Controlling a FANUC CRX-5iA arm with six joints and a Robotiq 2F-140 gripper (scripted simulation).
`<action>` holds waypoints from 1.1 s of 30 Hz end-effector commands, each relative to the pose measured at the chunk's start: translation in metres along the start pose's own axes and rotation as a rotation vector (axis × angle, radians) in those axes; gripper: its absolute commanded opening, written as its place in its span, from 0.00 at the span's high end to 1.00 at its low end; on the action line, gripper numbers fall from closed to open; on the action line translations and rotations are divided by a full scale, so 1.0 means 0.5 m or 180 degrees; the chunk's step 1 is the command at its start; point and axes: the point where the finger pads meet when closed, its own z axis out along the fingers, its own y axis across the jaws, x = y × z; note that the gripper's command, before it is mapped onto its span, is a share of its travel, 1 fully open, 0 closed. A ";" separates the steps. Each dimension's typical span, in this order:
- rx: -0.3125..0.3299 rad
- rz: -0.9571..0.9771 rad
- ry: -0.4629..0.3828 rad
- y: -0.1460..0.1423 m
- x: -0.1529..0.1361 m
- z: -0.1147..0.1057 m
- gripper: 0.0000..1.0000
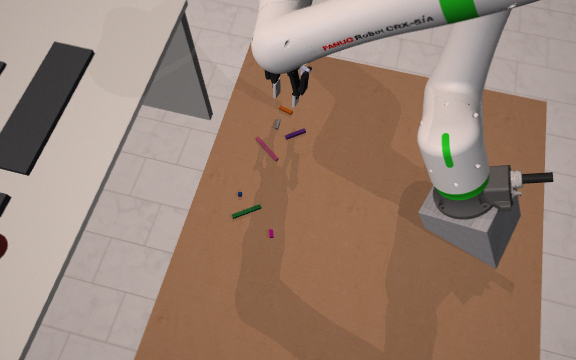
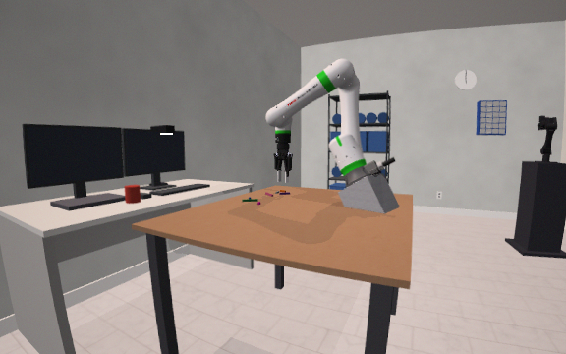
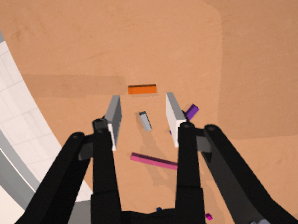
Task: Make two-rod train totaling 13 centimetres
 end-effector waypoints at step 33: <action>0.0001 0.0000 0.0000 -0.002 -0.001 0.080 0.65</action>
